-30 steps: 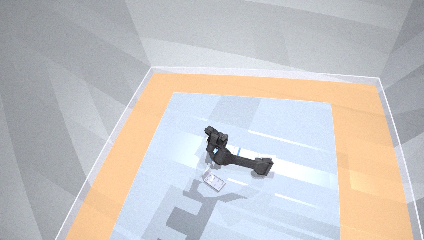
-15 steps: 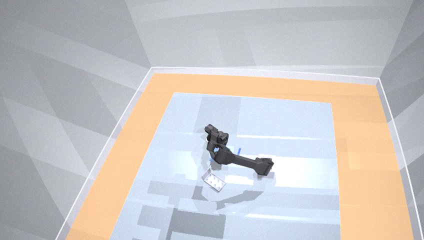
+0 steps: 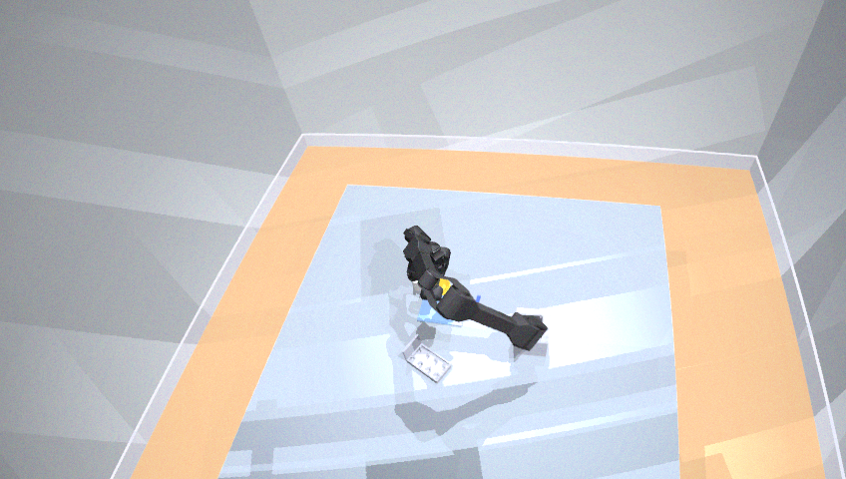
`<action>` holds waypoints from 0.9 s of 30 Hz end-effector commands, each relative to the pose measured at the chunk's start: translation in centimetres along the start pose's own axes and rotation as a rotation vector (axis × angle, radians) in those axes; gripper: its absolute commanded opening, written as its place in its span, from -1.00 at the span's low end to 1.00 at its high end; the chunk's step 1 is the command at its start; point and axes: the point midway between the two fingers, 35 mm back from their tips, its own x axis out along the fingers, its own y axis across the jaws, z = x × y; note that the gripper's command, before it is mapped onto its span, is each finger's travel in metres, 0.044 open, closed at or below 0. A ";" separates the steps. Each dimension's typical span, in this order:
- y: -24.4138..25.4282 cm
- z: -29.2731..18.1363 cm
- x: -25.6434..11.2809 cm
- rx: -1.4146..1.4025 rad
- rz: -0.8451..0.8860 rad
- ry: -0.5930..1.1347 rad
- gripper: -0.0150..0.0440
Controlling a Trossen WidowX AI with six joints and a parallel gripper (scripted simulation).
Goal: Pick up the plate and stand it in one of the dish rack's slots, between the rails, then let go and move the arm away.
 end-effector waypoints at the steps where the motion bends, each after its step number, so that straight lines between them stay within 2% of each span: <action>1: 0.0 0.1 -2.6 -0.009 -0.005 -0.001 -0.49; 11: -0.1 0.1 -7.0 -0.011 0.000 0.000 -0.49; 16: -0.1 0.1 -7.6 -0.005 0.001 0.000 -0.49; 27: 5.0 0.4 -8.4 0.349 -0.006 -0.001 -0.49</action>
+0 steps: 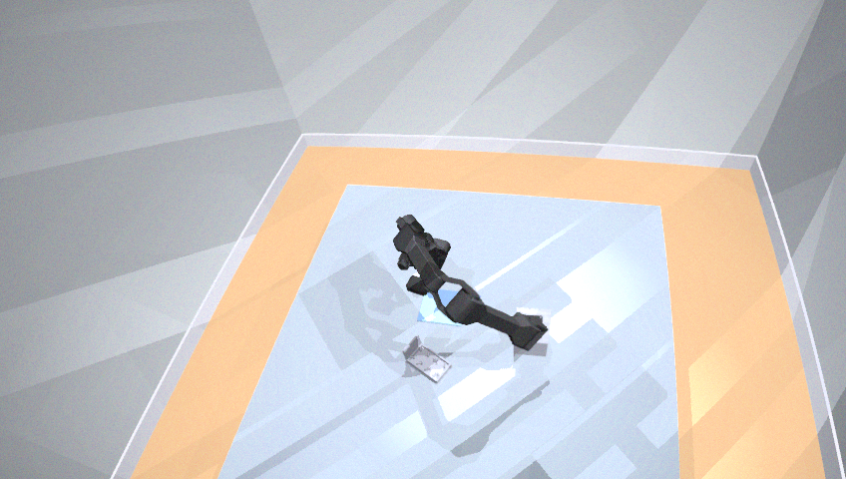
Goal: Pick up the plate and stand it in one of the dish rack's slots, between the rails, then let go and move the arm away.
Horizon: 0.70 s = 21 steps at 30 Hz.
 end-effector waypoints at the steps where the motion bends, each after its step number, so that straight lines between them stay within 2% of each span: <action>1: 2.2 -0.6 -0.4 0.146 0.000 -0.002 -0.49; 21: 10.9 -4.3 -0.7 0.830 -0.001 -0.003 -0.49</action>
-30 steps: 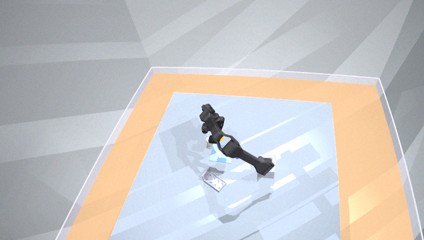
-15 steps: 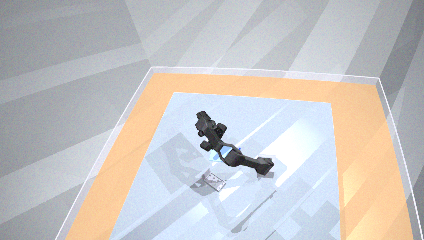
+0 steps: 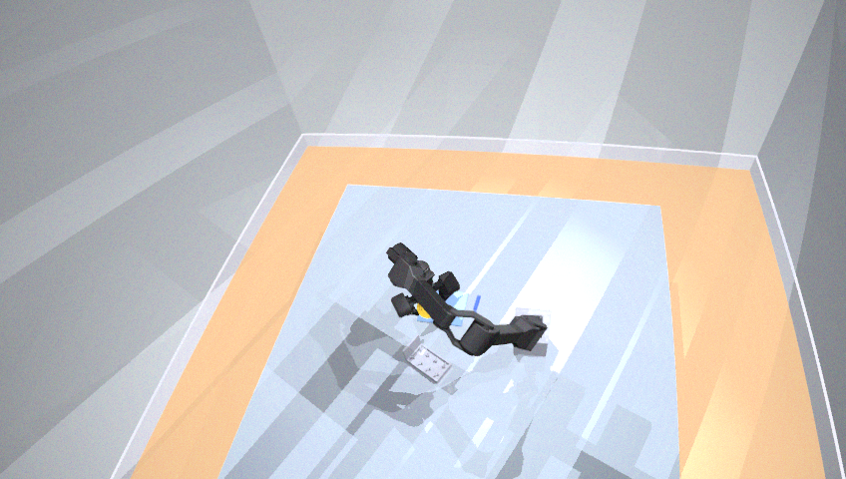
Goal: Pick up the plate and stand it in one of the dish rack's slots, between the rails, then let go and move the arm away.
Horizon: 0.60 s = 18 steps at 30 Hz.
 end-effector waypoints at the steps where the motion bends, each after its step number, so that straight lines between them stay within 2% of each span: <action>1: 0.7 -2.1 0.0 0.155 0.003 0.002 -0.49; 18: 2.0 -9.6 0.5 0.734 0.004 0.015 -0.49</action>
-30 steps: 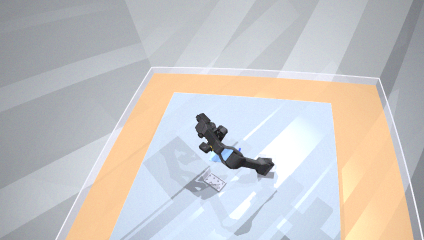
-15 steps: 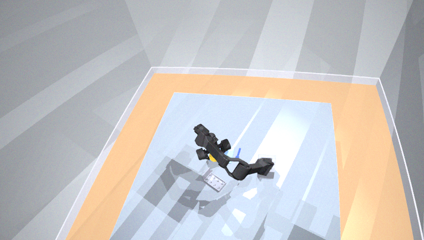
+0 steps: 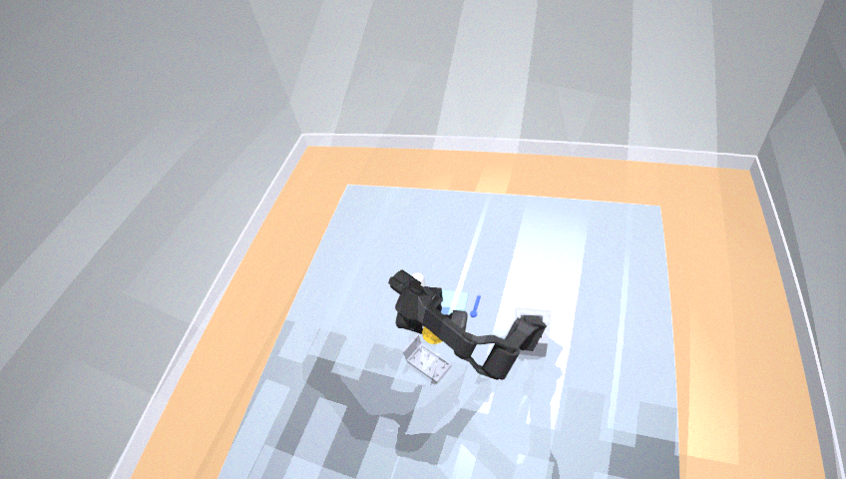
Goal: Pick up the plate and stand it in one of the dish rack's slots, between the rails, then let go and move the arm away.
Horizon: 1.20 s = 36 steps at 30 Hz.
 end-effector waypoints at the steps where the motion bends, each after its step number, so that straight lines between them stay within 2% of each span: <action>1: -1.1 -1.8 0.2 0.154 0.000 0.007 -0.49; 11: -3.6 -5.0 0.8 0.487 -0.007 0.017 -0.49; 20: -3.8 -5.2 0.9 0.507 -0.009 0.014 -0.49; 36: -5.4 -2.8 5.3 0.344 -0.124 -0.317 -0.49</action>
